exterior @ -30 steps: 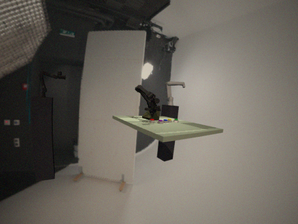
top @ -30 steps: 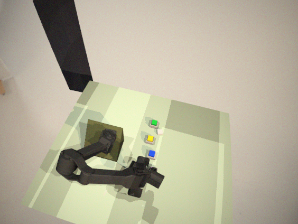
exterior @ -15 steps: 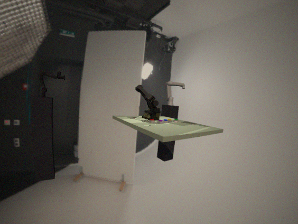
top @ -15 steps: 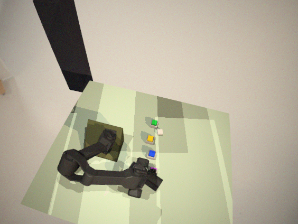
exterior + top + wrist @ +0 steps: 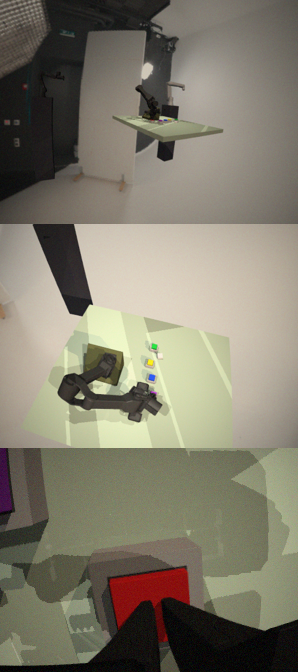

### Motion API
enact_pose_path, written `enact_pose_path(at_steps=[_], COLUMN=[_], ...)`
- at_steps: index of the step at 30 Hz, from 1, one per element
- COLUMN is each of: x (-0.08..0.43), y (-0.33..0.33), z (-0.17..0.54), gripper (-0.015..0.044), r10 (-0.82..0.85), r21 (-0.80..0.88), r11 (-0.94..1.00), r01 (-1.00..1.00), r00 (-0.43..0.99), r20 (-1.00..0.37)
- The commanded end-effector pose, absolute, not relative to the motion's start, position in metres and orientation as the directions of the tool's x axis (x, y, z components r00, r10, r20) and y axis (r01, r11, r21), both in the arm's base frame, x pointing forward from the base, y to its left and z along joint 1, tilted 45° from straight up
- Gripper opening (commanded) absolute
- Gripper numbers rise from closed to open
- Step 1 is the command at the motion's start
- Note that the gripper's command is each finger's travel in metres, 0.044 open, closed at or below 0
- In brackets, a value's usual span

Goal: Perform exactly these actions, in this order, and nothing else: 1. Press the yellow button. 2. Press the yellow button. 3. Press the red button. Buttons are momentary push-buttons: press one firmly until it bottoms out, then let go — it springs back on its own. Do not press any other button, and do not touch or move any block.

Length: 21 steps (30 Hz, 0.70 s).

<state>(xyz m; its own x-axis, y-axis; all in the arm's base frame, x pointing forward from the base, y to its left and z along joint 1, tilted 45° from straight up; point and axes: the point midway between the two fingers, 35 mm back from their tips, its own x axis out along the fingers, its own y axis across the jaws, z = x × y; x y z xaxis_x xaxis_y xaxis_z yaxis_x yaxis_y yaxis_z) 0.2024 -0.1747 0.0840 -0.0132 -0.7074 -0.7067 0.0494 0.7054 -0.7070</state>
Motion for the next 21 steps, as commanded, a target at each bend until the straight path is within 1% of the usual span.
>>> enact_pose_path(at_steps=[1,5,9,13,16,21], x=[0.201,0.203,0.202,0.202,0.22,0.268], y=[-0.174,-0.173,-0.151,-0.15,-0.137,-0.082], z=[0.083,0.085,0.106,0.107,0.1,0.071], gripper=[0.002,0.002,0.002,0.002,0.0099,0.023], r10=[-0.705,-0.707,-0.704,-0.704,-0.687,-0.637], r21=[-0.705,-0.707,-0.704,-0.704,-0.686,-0.636], r11=[0.708,0.706,0.709,0.709,0.726,0.771], r01=[0.044,0.049,0.045,0.044,0.043,0.034], r00=[-0.016,-0.013,-0.015,-0.016,-0.003,0.017], r20=[-0.709,-0.707,-0.71,-0.71,-0.727,-0.771])
